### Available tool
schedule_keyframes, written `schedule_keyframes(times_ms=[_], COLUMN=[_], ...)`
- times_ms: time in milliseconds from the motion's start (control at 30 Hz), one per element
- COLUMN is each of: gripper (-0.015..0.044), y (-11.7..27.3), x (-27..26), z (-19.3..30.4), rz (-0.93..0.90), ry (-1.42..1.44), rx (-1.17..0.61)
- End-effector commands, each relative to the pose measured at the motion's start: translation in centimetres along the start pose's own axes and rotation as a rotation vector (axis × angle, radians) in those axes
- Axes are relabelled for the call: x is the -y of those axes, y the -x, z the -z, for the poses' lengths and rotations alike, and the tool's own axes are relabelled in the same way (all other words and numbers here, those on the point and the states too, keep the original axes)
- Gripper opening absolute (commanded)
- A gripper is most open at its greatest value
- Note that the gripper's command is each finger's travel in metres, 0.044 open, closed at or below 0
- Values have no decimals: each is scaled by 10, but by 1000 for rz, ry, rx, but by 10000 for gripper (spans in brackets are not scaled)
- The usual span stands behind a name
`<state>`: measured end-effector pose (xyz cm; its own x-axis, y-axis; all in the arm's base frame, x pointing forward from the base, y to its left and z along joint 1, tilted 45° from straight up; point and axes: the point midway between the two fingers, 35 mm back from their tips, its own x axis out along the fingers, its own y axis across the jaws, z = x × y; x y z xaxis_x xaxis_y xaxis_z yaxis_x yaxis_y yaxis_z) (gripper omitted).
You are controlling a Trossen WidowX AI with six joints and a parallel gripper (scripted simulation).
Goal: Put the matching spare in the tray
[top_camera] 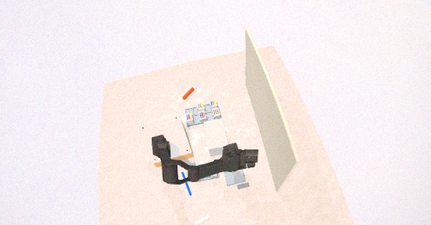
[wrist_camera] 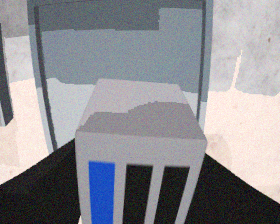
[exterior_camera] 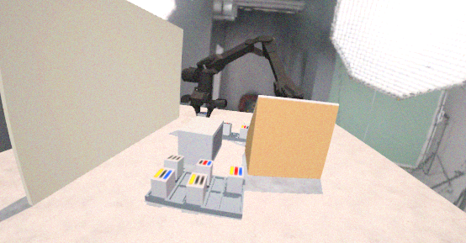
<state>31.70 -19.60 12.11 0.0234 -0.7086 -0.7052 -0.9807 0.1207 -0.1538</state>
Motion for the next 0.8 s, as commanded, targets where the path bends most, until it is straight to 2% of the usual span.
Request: schedule_keyframes(times_ms=[0, 767], gripper=[0, 0], y=[-6, -27], x=[-3, -8], z=[-1, 1], rz=[-5, -4], ry=[7, 8], rx=[3, -5])
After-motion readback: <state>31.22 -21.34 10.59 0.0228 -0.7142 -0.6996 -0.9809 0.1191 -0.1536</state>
